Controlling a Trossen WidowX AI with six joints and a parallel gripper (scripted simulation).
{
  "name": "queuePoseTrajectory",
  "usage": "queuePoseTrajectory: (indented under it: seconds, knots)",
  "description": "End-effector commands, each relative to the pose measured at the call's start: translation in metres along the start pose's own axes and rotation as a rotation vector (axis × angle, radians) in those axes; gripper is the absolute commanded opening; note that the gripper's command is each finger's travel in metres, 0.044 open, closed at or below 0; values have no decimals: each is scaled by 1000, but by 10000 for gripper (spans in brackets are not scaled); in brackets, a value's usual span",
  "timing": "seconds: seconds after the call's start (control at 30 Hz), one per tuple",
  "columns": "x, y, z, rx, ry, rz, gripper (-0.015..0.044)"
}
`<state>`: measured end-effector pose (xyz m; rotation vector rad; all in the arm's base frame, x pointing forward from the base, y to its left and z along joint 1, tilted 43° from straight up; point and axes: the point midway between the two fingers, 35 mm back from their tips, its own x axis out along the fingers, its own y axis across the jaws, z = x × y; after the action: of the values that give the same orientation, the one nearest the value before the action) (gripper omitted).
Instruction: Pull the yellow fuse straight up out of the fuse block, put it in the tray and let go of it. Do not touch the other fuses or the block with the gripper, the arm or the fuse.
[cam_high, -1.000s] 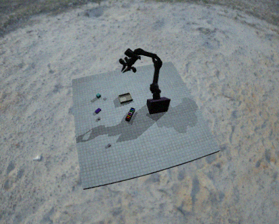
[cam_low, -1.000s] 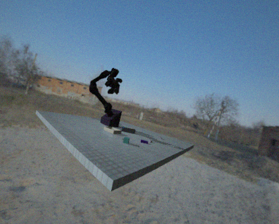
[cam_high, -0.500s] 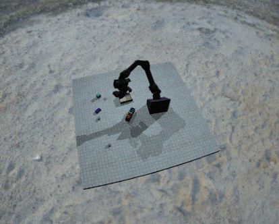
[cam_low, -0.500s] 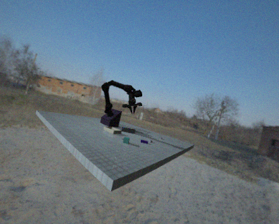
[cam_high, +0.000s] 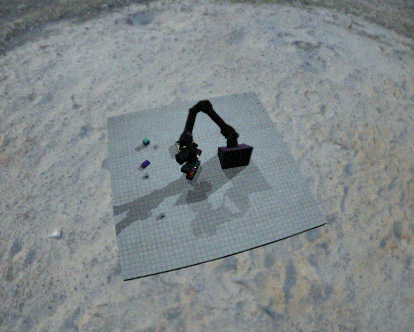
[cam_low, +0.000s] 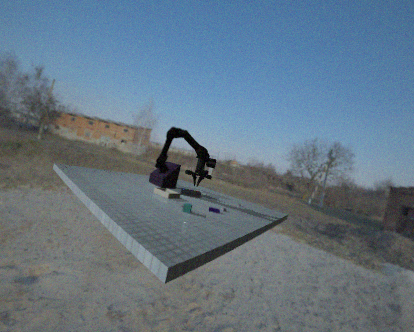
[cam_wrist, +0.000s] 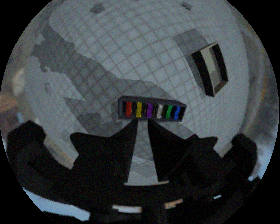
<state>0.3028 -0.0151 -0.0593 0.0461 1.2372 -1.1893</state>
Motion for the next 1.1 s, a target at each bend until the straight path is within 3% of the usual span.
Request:
queuePoseTrajectory:
  seconds: [0.0,1.07]
  knots:
    - [2,3,0,-9,0,4,74]
    - [32,5,1,-9,-1,3,74]
